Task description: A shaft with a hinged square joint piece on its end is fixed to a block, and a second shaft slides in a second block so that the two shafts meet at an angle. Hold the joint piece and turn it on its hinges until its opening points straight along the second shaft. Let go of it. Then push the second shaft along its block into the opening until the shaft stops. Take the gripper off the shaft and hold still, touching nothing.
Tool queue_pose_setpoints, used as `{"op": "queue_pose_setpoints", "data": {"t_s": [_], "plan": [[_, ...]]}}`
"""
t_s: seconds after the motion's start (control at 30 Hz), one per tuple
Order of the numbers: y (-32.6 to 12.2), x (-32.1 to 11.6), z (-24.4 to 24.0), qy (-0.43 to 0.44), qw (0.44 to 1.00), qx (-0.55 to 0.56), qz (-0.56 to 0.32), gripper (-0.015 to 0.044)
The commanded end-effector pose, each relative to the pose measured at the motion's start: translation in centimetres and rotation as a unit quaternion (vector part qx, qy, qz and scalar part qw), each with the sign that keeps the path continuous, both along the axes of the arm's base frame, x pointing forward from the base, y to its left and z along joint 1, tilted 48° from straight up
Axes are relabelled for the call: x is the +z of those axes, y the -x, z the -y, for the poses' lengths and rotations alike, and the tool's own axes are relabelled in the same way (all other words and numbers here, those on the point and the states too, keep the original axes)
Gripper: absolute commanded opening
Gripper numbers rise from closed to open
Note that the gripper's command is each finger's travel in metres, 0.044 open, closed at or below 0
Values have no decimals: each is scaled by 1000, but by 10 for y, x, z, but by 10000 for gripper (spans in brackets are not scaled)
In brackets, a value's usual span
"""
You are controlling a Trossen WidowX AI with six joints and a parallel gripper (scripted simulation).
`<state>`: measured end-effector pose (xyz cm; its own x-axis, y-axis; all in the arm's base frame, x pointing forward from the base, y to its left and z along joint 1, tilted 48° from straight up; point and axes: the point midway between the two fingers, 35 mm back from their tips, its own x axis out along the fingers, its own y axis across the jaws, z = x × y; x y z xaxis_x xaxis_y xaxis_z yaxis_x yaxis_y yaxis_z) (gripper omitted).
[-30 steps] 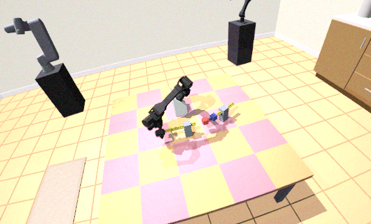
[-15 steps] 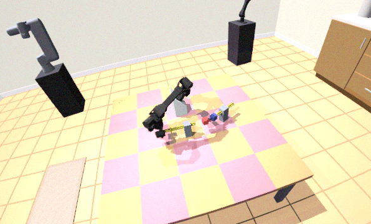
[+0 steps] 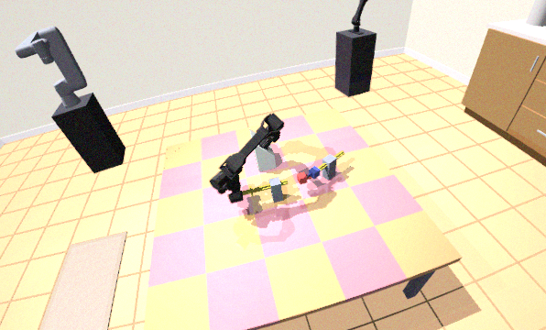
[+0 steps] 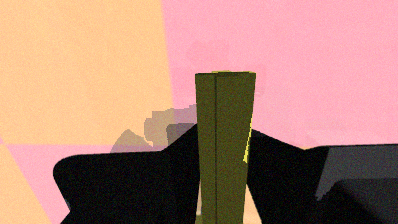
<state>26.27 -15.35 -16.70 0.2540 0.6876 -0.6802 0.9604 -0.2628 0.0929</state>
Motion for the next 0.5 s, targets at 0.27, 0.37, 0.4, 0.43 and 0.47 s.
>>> {"op": "queue_pose_setpoints", "data": {"t_s": [0.27, 0.37, 0.4, 0.43, 0.47], "plan": [[0, 0, 0, 0, 1000, -1, 1, 67], [0, 0, 0, 0, 1000, -1, 1, 67], [0, 0, 0, 0, 1000, -1, 1, 67], [0, 0, 0, 0, 1000, -1, 1, 67], [0, 0, 0, 0, 1000, -1, 1, 67]]}}
